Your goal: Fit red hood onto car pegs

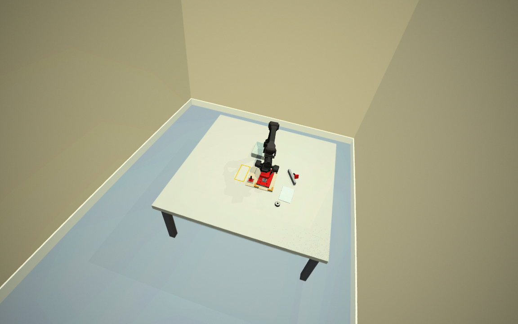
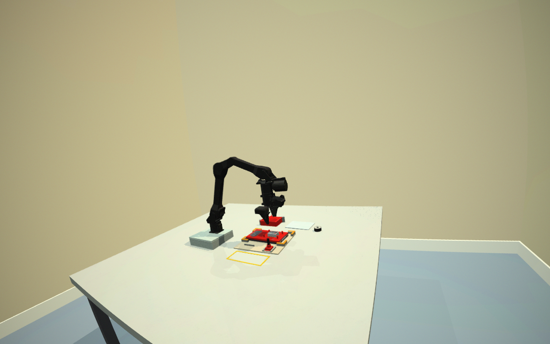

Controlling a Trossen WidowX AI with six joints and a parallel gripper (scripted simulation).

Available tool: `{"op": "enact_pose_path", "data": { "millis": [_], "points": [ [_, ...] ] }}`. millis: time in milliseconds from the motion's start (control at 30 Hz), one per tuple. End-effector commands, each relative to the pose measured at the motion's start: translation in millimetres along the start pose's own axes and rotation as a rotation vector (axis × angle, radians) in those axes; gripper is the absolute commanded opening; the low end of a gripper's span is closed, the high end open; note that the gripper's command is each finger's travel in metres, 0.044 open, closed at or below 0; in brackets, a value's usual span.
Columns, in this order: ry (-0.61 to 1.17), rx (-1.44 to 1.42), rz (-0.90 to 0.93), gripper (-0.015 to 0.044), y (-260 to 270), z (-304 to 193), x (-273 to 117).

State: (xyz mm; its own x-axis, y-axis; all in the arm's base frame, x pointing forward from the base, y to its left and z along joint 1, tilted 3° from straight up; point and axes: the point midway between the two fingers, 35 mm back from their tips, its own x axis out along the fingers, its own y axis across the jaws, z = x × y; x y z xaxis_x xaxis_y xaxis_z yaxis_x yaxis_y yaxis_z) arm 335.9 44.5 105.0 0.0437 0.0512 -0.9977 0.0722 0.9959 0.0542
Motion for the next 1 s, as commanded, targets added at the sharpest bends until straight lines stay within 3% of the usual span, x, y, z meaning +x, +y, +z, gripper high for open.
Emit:
{"op": "enact_pose_path", "data": {
  "millis": [0, 233, 967],
  "points": [
    [0.007, 0.005, -0.001, 0.0000, 1, -1, 14],
    [0.007, 0.005, 0.000, 0.0000, 2, -2, 44],
    [0.007, 0.005, 0.000, 0.0000, 3, -1, 44]
  ]
}}
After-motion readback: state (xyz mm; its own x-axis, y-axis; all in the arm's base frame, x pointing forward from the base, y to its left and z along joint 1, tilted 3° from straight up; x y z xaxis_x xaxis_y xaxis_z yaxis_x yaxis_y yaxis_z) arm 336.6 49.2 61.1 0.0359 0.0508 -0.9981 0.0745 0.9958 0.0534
